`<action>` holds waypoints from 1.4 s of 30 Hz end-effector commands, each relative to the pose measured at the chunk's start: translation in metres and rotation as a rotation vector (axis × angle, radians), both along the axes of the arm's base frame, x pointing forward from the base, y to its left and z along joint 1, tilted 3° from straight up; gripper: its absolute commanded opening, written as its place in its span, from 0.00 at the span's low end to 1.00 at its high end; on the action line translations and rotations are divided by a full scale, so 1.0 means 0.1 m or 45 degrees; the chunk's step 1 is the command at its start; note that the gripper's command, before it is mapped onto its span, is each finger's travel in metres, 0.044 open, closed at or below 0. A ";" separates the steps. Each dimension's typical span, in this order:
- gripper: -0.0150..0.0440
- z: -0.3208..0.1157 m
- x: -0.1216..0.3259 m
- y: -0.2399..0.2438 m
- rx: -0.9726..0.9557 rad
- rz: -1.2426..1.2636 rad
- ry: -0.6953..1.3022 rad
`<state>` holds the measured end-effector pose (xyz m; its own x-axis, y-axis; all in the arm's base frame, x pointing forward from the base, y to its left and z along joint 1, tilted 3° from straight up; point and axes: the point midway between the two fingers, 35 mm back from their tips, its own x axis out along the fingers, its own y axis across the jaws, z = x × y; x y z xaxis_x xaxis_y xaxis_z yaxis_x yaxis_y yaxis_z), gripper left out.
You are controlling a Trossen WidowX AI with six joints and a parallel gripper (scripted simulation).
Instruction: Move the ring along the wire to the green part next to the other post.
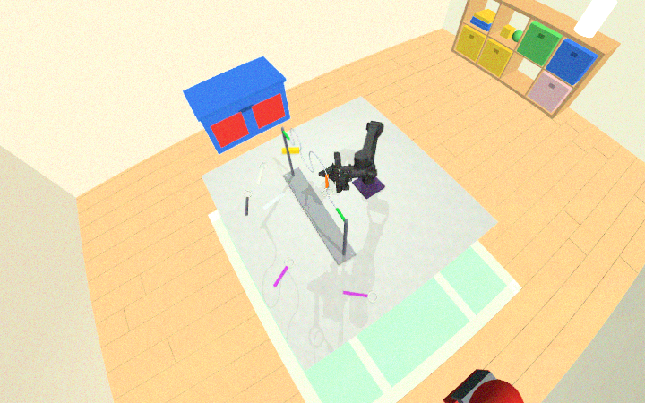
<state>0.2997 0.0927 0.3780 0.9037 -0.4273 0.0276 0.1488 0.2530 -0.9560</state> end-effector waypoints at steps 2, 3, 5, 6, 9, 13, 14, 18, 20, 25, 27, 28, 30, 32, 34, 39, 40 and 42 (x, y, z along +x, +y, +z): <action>0.00 -0.21 0.03 0.04 0.164 0.041 0.000; 0.00 -0.24 0.04 0.05 0.190 0.044 0.001; 0.00 -0.28 0.04 0.07 0.230 0.046 0.002; 0.00 -0.30 0.04 0.08 0.249 0.047 0.002; 0.00 -0.36 0.04 0.12 0.305 0.050 0.004; 0.00 -0.46 0.04 0.18 0.397 0.053 0.006; 0.00 -0.49 0.04 0.20 0.425 0.054 0.007; 0.00 -0.60 0.04 0.29 0.543 0.058 0.010; 0.00 -0.65 0.04 0.34 0.604 0.060 0.011; 0.00 -0.77 0.04 0.47 0.750 0.065 0.014; 0.00 -0.81 0.04 0.53 0.805 0.066 0.015; 0.00 -0.83 0.04 0.55 0.831 0.067 0.016; 0.00 -0.87 0.04 0.61 0.886 0.069 0.017; 0.00 -0.90 0.04 0.67 0.938 0.071 0.018; 0.00 -0.93 0.04 0.72 0.987 0.072 0.020; 0.00 -0.99 0.04 0.85 1.102 0.076 0.022; 0.00 -1.01 0.04 0.88 1.132 0.077 0.023; 0.00 -1.03 0.03 0.94 1.177 0.078 0.024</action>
